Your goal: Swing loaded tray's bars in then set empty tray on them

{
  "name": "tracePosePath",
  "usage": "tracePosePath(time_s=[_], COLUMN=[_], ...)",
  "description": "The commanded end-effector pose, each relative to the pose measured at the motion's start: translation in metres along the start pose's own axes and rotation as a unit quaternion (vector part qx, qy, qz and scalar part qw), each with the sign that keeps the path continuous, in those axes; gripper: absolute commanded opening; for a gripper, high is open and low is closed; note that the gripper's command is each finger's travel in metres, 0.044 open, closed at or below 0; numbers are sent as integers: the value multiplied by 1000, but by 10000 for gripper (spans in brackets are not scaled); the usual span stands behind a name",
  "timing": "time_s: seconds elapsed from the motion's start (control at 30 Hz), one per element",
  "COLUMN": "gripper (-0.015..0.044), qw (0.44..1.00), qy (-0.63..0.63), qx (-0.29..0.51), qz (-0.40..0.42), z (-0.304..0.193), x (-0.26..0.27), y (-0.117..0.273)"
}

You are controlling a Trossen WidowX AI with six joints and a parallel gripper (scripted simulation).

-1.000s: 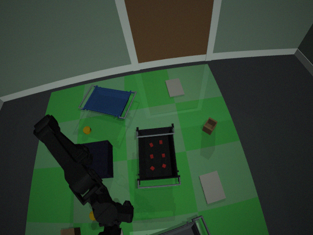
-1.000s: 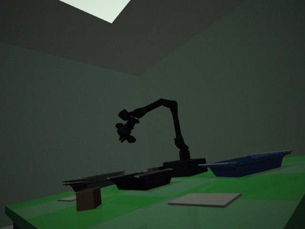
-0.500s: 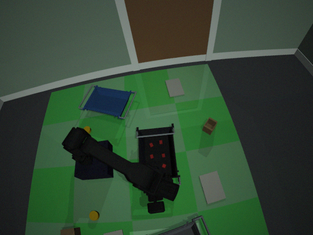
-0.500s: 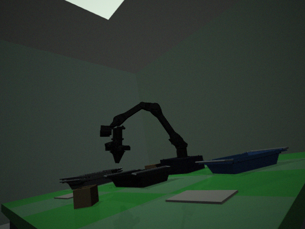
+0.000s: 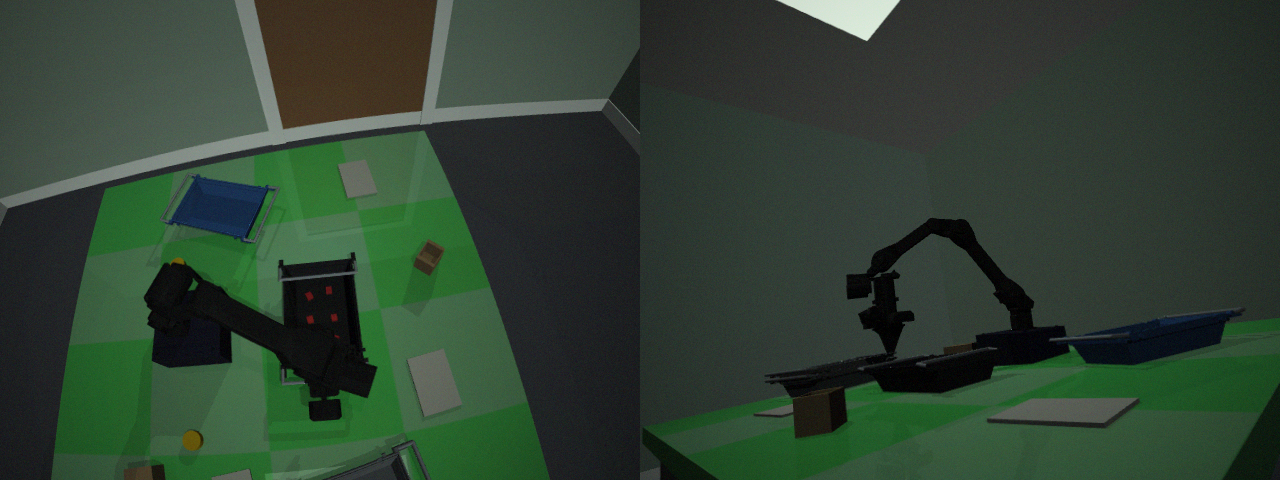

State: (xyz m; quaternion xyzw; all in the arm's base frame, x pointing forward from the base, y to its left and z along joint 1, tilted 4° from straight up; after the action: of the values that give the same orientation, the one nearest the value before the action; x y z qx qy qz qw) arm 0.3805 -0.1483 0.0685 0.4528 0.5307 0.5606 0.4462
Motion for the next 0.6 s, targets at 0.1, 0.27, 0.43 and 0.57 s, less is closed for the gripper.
tracePosePath(time_s=[0.1,0.27,0.43,0.57], gripper=[82,82,82,82], qw=[1000,1000,1000,1000], qy=[-3,-3,-3,-3], qx=[4,4,4,4], qz=[7,7,7,7], z=[-2,-3,-1,1], x=[2,3,11,21], y=[-36,-49,-34,-21])
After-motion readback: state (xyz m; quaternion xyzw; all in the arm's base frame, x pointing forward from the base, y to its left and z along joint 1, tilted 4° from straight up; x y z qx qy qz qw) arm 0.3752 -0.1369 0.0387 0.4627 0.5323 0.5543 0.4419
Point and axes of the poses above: the point midway between the two fingers, 35 mm back from their tips, its own y axis back along the fingers, its own x axis across the jaws, z = x × y, the point moved 4 cm from there along y, back along the fingers, and after that the axes turned 9 degrees about y, right-handed, at the moved point
